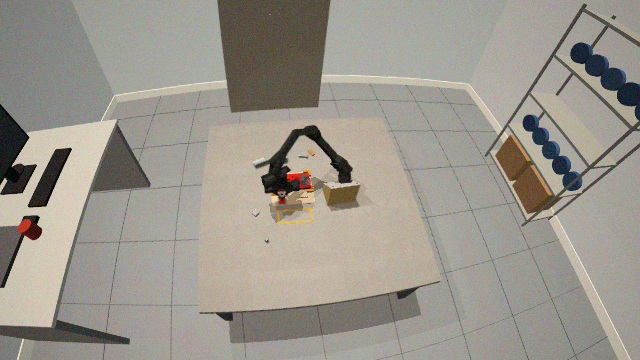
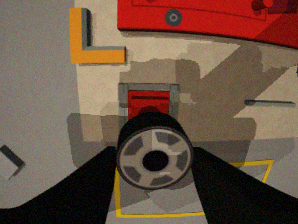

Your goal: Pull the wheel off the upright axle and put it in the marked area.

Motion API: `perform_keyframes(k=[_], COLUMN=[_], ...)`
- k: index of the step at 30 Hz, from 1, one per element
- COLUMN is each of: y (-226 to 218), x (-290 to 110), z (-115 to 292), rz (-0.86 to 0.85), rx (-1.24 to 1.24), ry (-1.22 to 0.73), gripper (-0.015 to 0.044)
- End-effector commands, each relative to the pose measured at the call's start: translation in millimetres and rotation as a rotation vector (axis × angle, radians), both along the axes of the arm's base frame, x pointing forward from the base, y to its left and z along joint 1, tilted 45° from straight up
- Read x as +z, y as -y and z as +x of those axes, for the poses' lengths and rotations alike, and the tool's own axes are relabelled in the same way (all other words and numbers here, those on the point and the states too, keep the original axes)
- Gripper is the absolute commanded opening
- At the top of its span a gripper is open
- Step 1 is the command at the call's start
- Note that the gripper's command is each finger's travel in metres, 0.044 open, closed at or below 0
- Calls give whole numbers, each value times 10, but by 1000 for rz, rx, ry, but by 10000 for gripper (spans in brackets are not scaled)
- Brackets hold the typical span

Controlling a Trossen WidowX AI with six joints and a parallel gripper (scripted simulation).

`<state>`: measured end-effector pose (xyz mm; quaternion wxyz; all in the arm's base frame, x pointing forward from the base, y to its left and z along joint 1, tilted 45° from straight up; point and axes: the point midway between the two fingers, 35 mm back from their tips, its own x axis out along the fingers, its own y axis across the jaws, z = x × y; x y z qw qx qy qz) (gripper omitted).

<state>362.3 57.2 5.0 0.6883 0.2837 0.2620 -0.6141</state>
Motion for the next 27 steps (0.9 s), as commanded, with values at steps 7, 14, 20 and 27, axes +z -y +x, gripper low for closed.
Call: perform_keyframes(k=[7, 14, 20, 27], y=[-34, -121, -284, -494], x=[35, 120, 290, -5], z=[5, -6, -44, -206], rz=[4, 4, 5, 9], rx=[-3, -2, -2, 5], ry=[7, 6, 6, 3], gripper=[0, 0, 0, 0])
